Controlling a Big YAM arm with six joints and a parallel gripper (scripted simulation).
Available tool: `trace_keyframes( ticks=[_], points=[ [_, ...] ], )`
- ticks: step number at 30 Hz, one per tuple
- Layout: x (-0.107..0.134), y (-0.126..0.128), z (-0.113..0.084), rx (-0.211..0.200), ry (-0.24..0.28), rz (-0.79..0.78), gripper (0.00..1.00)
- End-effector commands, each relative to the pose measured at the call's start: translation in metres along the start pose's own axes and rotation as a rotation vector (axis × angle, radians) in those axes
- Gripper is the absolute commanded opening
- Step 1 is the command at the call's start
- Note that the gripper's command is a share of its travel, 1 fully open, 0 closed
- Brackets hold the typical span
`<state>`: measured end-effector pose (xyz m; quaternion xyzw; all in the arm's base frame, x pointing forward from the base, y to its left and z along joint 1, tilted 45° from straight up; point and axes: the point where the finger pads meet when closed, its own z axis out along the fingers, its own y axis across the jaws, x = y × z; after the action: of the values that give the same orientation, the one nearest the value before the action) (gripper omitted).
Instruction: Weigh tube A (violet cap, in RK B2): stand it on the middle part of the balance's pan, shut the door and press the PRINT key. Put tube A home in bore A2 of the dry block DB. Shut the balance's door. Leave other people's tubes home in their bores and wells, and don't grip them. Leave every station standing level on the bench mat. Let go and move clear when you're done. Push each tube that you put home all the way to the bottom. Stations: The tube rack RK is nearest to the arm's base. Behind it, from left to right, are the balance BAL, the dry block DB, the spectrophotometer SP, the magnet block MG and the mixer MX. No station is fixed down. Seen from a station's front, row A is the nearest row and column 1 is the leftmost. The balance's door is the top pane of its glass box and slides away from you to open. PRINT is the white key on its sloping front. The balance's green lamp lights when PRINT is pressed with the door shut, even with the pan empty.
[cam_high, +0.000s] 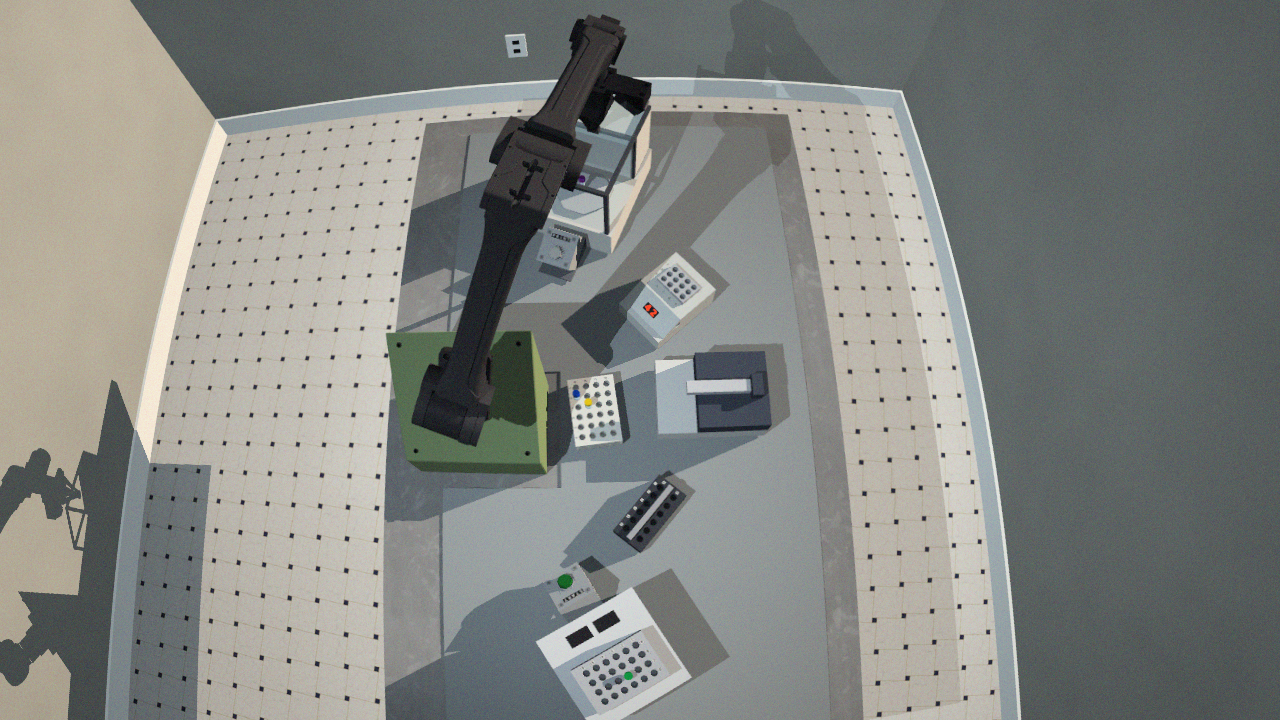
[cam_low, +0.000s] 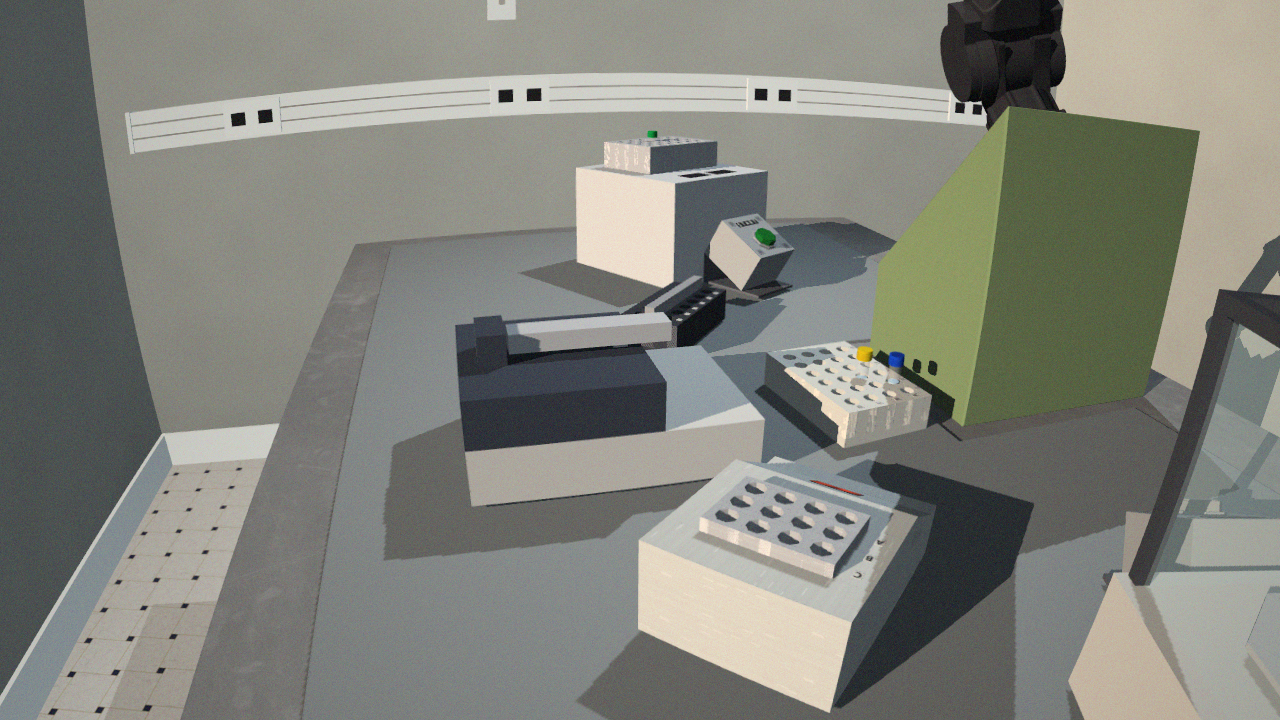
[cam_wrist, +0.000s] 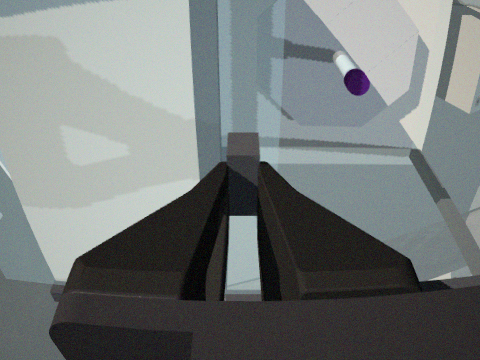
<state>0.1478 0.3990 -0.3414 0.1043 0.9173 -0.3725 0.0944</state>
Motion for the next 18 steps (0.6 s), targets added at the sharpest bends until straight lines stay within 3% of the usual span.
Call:
trace_keyframes(
  ticks=[1,18],
  points=[
    [-0.0056,0.0232,-0.0085,-0.043,0.007,0.008,0.06],
    [-0.0056,0.0232,-0.0085,-0.043,0.007,0.008,0.06]
  ],
)
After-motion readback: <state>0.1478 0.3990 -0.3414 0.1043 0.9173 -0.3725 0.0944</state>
